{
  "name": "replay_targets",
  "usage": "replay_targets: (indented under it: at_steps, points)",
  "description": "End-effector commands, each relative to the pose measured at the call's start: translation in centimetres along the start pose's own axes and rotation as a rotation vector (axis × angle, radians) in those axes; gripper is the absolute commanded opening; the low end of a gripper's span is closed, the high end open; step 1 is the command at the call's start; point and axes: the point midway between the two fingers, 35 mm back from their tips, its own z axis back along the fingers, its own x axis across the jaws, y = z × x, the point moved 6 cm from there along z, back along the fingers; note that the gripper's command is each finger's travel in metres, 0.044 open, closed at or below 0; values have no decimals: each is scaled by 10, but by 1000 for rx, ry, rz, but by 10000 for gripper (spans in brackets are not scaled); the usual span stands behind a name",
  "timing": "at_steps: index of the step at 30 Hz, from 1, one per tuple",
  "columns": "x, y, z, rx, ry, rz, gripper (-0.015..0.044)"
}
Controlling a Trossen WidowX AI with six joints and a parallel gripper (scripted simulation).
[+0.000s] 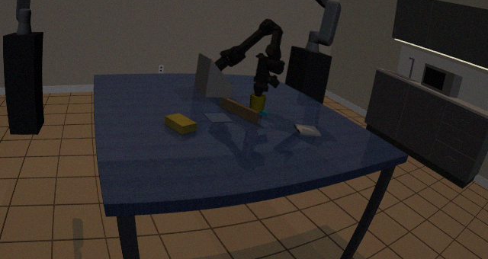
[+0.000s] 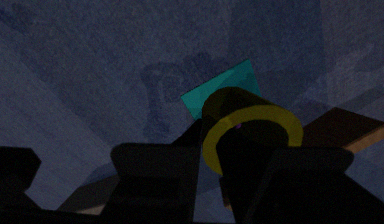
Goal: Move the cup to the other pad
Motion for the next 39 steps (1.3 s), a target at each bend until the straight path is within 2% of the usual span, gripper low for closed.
replay_targets:
  at_steps: [1, 9, 15, 39]
  points:
    - [0, 0, 0, 0, 0, 1, 0]
    - [0, 0, 0, 0, 0, 1, 0]
    - [0, 0, 0, 0, 0, 1, 147]
    - [-2, 0, 23, 5, 3, -1, 147]
